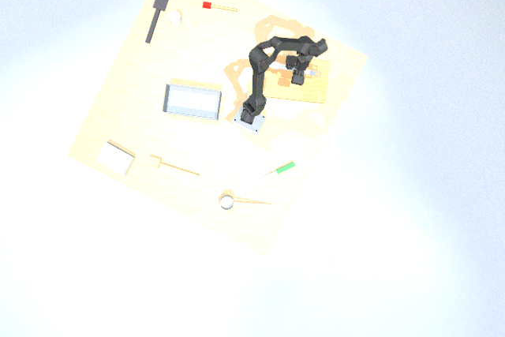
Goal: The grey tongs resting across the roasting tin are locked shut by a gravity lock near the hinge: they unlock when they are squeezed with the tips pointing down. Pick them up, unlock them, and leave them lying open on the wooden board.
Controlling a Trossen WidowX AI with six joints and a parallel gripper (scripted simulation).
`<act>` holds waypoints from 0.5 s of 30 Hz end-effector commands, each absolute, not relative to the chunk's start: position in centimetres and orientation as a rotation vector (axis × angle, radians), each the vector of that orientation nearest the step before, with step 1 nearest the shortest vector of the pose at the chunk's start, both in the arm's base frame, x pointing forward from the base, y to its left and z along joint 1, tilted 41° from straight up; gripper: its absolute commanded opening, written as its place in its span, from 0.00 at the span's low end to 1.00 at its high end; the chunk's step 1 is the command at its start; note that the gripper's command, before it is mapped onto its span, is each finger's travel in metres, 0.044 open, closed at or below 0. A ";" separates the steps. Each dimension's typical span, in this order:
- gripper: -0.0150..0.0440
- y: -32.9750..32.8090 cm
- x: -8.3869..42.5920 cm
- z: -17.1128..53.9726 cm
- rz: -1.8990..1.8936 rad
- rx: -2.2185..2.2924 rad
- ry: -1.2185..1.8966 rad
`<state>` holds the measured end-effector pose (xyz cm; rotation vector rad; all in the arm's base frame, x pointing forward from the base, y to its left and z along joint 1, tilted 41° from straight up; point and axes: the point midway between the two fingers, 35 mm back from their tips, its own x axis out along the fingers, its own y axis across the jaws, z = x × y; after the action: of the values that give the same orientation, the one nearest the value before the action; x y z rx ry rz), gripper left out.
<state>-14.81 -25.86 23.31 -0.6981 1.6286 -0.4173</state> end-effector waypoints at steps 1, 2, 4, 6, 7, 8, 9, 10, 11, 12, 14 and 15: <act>0.00 -25.0 -15.8 23.5 -0.403 -0.735 1.649; 0.00 -24.7 -16.1 23.6 -0.399 -0.744 1.655; 0.00 -24.3 -16.7 23.6 -0.391 -0.762 1.668; 0.00 -24.0 -17.1 23.7 -0.386 -0.774 1.677; 0.00 -23.9 -17.1 23.7 -0.385 -0.775 1.678; 0.00 -23.9 -17.1 23.7 -0.385 -0.775 1.678; 0.00 -23.9 -17.1 23.7 -0.385 -0.775 1.678; 0.00 -23.9 -17.1 23.7 -0.385 -0.775 1.678; 0.00 -23.9 -17.1 23.7 -0.385 -0.775 1.678; 0.00 -23.9 -17.1 23.7 -0.385 -0.775 1.678; 0.00 -23.9 -17.1 23.7 -0.385 -0.775 1.678; 0.00 -23.9 -17.1 23.7 -0.384 -0.774 1.682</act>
<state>-17.20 -24.00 23.61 -0.7680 1.6779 -0.3878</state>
